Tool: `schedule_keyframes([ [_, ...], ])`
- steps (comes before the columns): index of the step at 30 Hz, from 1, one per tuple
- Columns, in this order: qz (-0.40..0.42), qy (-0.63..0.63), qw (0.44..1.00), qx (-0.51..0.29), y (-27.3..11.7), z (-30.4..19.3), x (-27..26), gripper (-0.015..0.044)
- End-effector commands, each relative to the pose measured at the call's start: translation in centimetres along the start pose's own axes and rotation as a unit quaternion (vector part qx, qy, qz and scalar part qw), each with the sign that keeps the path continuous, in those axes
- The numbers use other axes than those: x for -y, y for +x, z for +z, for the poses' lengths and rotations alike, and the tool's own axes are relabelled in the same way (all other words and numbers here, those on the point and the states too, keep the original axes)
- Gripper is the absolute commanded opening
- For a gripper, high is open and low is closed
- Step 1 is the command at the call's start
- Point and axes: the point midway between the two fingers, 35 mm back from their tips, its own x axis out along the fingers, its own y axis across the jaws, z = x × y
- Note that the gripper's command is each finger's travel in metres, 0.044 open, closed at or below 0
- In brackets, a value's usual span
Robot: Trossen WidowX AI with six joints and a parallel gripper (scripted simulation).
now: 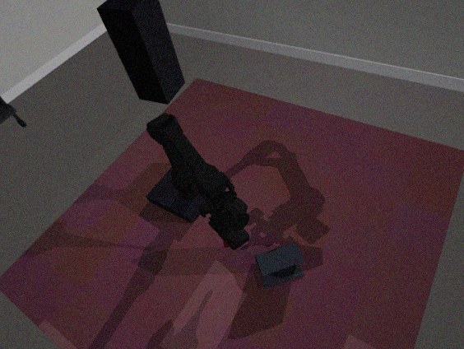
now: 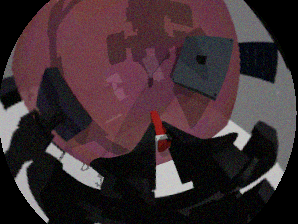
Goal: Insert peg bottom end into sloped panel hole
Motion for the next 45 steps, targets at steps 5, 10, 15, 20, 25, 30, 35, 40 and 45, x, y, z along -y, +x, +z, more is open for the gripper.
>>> schedule_keyframes([
  [5, -0.009, 0.028, 1.0, -0.012, 0.2, 0.4, 0.1, 0.0],
  [10, -0.015, 0.045, 0.999, -0.019, 0.3, 0.7, 0.2, 0.0],
  [15, -0.022, 0.063, 0.997, -0.026, 0.4, 0.9, 0.3, 0.0],
  [20, -0.03, 0.08, 0.996, -0.031, 0.5, 1.2, 0.4, 0.0],
  [25, -0.038, 0.098, 0.994, -0.037, 0.5, 1.5, 0.5, 0.0],
  [30, -0.046, 0.115, 0.991, -0.042, 0.6, 1.8, 0.5, 0.0],
  [35, -0.055, 0.133, 0.989, -0.046, 0.7, 2.1, 0.6, 0.0],
  [40, -0.064, 0.151, 0.985, -0.05, 0.7, 2.4, 0.7, 0.0],
  [45, -0.073, 0.168, 0.982, -0.054, 0.7, 2.7, 0.8, 0.0],
])
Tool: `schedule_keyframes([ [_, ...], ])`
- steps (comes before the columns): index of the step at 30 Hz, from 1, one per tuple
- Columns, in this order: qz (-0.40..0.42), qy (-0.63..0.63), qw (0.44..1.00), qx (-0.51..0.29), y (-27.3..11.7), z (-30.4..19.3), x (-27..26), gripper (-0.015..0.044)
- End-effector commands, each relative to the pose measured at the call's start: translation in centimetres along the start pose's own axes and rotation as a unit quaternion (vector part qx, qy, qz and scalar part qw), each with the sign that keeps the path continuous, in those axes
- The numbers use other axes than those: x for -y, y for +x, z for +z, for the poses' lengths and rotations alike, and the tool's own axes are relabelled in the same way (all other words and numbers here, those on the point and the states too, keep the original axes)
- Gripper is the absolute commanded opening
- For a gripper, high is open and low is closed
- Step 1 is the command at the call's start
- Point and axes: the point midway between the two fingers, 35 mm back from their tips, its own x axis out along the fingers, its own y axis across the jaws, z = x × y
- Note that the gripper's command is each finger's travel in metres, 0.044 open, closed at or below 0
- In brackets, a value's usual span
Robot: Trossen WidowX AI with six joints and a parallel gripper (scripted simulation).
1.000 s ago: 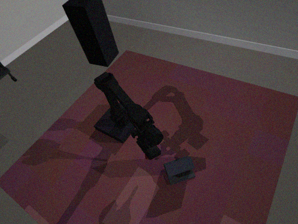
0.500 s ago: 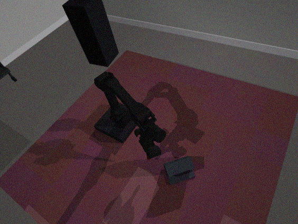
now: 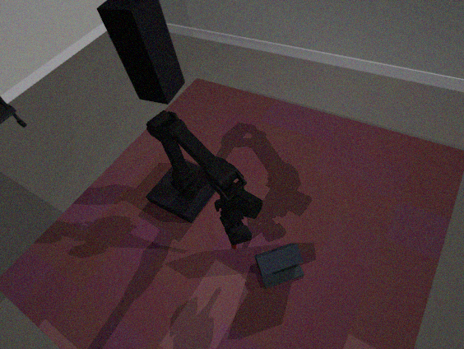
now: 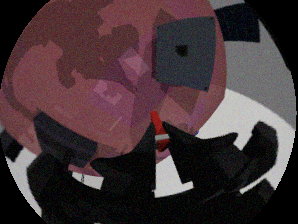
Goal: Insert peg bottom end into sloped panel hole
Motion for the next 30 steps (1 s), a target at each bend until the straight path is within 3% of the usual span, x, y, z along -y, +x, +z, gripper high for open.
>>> schedule_keyframes([
  [1, -0.007, 0.014, 1.0, -0.004, 0.1, 0.2, -0.1, 0.0],
  [30, -0.063, 0.122, 0.99, -0.01, 0.0, 2.0, -0.3, 0.0],
])
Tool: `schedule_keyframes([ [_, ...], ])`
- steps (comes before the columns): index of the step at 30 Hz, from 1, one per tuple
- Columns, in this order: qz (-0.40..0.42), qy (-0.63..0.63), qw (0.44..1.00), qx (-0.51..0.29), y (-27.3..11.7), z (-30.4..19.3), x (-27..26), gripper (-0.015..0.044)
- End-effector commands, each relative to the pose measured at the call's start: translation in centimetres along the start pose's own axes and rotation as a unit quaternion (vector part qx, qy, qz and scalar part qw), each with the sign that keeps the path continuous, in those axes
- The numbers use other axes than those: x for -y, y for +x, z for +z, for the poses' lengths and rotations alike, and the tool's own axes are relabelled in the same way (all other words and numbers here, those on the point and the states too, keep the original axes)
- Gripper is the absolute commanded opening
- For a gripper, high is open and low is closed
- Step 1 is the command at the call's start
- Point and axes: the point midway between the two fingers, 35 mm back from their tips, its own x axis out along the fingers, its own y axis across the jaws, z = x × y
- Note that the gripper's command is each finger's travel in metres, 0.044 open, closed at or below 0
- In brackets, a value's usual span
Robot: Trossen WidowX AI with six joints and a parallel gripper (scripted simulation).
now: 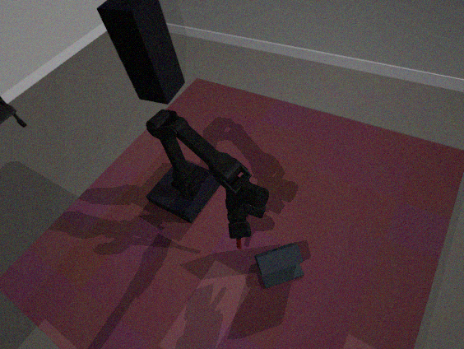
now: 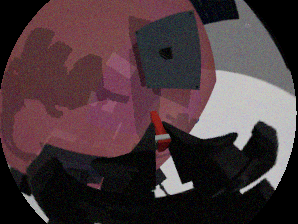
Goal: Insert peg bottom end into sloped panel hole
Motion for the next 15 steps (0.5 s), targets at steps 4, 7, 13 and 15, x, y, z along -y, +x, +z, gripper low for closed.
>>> schedule_keyframes([
  [4, -0.013, 0.027, 1.0, -0.001, 0.01, 0.3, -0.21, 0.0],
  [7, -0.019, 0.038, 0.999, 0.0, -0.02, 0.48, -0.29, 0.0],
  [13, -0.031, 0.061, 0.998, 0.002, -0.09, 0.82, -0.44, 0.0],
  [15, -0.035, 0.069, 0.997, 0.003, -0.11, 0.93, -0.49, 0.0],
])
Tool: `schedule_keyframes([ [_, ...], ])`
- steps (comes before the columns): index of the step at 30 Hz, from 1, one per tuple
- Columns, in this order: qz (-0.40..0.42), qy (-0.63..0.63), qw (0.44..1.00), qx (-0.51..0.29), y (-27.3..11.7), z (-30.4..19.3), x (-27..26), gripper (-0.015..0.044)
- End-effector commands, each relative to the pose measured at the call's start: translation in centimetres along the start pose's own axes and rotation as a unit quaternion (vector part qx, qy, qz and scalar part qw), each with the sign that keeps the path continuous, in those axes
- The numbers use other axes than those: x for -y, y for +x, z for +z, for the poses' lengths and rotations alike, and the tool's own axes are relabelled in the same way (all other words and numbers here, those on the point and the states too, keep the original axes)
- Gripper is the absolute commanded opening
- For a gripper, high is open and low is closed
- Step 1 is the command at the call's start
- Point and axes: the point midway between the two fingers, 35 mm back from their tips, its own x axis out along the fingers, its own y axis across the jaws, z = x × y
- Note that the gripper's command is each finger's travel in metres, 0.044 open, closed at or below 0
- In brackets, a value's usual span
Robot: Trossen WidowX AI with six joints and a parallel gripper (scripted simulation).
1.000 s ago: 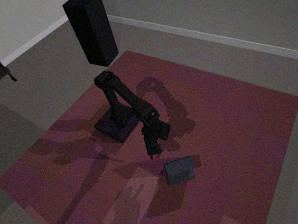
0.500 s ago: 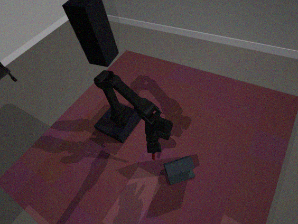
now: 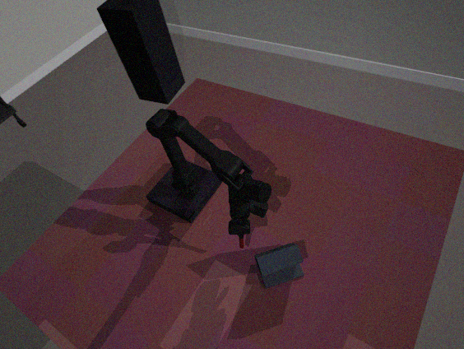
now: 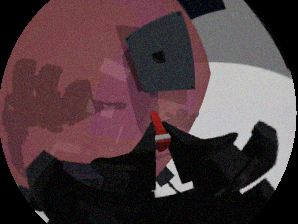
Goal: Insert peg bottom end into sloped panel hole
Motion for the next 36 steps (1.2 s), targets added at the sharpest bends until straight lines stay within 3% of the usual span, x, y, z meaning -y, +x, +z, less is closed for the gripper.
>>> schedule_keyframes([
  [1, -0.008, 0.015, 1.0, 0.0, 0.0, 0.1, -0.2, 0.0],
  [36, -0.069, 0.154, 0.985, 0.032, -0.7, 1.9, -1.4, 0.0],
])
